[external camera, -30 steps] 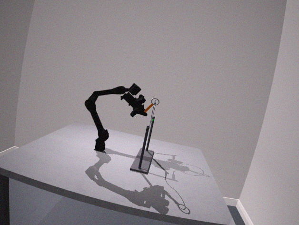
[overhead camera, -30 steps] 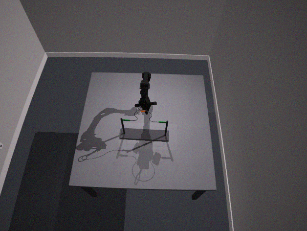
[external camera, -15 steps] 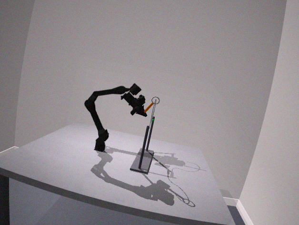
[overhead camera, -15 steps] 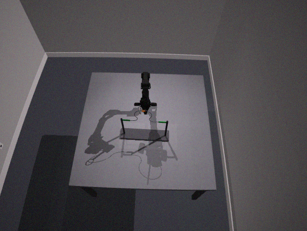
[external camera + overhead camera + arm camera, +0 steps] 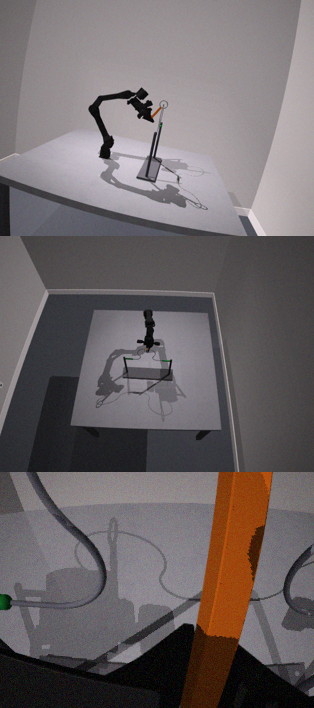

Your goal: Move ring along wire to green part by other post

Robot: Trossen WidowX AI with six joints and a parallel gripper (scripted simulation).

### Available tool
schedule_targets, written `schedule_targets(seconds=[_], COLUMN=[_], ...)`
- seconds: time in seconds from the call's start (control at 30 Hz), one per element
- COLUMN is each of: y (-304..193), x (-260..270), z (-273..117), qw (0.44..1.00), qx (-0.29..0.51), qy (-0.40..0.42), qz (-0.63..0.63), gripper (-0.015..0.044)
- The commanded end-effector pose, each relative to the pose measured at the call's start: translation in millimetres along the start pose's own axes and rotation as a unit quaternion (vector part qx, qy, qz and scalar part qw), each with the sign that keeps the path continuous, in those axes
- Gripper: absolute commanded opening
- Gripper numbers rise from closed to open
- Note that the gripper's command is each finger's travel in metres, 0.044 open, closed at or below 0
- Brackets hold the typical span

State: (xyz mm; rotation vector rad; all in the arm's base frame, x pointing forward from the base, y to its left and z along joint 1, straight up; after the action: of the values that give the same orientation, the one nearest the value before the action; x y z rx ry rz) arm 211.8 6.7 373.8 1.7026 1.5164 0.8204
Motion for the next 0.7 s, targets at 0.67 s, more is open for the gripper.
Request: schedule_targets(seconds=[0.67], y=[-2.9], x=[-3.0], z=[2.2], qw=[0.985], qx=[-0.018], qy=[-0.095], qz=[-0.139], gripper=[-0.0150])
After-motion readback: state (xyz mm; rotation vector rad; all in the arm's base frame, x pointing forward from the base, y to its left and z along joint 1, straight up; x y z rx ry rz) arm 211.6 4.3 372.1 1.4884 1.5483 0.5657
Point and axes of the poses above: the point midway between the two fingers, 35 mm back from their tips, its own z axis out along the fingers, its own x axis across the jaws, y = z × x, the point moved 6 cm from there along -z, back along the fingers, and after that the axes turned 2 degrees about -z, right-handed, at the moved point
